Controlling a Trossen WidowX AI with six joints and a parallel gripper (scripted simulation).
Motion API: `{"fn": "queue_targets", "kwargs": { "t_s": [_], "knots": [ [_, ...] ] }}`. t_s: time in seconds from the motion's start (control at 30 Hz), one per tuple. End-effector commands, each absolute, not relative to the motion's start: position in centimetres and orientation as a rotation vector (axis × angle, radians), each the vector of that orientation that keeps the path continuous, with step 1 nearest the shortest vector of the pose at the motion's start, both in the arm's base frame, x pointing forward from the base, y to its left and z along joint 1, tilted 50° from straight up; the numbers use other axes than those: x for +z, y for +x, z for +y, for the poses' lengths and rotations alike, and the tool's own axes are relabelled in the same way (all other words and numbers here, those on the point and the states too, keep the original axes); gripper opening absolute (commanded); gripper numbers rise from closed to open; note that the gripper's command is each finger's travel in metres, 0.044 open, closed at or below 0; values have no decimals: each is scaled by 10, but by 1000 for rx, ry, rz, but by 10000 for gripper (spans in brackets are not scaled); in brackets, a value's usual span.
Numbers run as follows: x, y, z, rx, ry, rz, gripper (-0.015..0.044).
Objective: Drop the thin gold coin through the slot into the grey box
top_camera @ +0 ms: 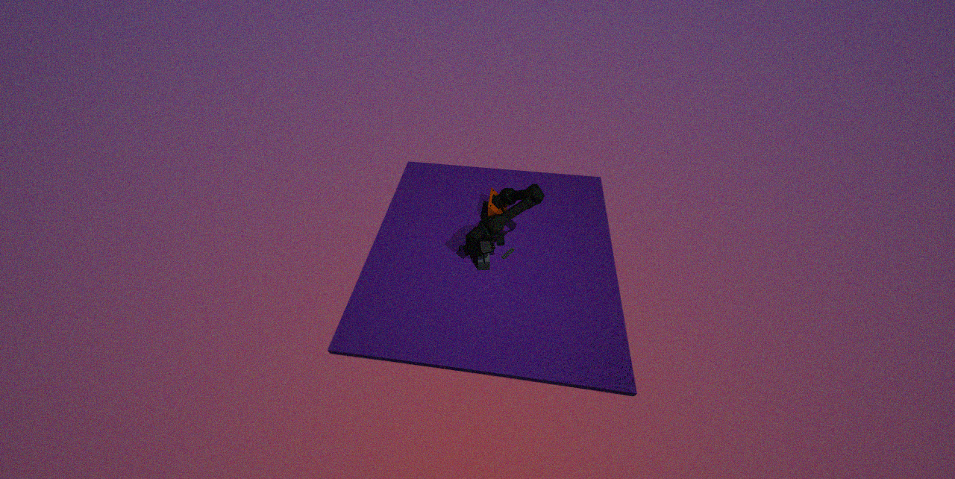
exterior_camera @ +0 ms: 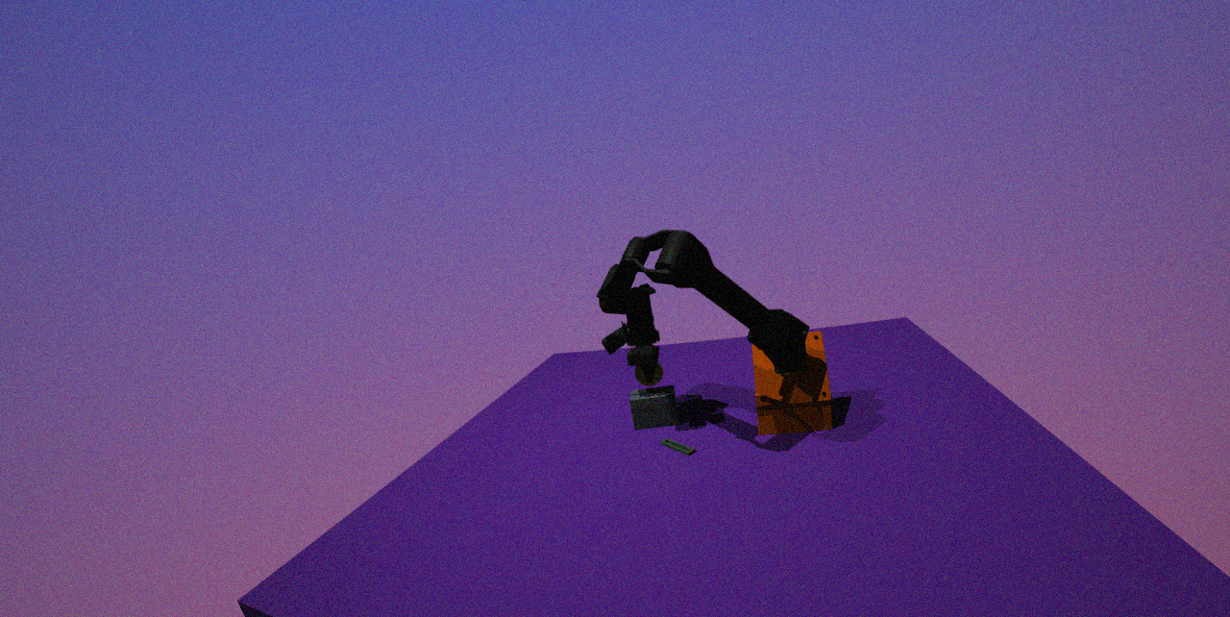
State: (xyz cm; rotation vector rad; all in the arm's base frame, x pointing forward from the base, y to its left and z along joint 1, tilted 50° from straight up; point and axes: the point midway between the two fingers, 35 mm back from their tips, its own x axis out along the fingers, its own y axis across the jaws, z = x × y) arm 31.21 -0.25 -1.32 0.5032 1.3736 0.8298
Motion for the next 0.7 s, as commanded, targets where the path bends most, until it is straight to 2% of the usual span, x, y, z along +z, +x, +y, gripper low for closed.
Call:
{"fn": "queue_targets", "kwargs": {
  "t_s": [0.0, 0.67],
  "knots": [
    [-14, 313, -4, 829, 505, 1374, 0],
    [-18, 314, -6, 833, 504, 1370, 0]
  ]
}}
